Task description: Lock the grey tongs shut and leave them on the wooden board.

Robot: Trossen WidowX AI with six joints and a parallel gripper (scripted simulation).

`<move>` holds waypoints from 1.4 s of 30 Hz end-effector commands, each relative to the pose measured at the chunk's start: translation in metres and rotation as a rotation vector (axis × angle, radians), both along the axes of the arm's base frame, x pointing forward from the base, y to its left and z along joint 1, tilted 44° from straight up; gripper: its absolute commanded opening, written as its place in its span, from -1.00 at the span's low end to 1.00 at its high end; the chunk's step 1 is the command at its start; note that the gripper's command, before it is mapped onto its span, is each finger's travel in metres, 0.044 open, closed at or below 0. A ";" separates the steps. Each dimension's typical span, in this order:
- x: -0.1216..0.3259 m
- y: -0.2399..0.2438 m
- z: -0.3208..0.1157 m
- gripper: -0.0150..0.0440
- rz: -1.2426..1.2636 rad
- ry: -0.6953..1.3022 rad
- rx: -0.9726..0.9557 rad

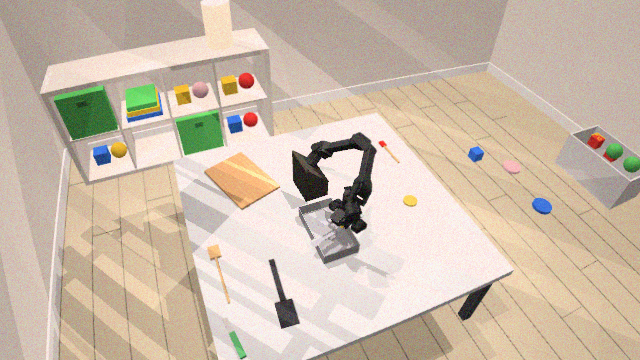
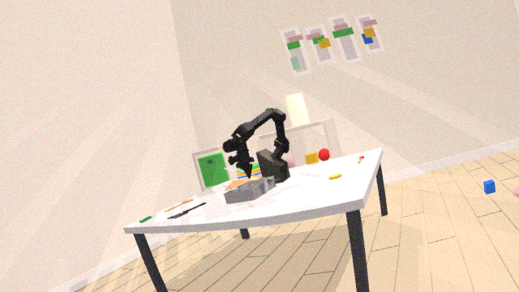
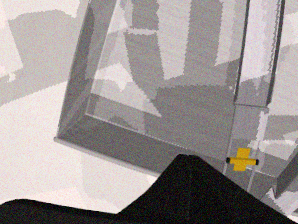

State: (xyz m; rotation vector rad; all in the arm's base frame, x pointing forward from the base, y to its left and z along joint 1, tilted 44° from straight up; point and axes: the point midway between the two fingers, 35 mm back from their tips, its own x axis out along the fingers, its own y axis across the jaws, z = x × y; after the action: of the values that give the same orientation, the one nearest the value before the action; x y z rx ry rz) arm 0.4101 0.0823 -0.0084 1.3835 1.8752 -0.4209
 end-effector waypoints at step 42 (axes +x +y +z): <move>-0.035 0.003 -0.025 -1.00 -0.005 0.011 0.004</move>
State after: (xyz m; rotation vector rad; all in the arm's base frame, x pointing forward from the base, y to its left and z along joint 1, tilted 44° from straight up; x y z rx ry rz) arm 0.3802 0.0876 -0.0319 1.3961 1.8821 -0.4274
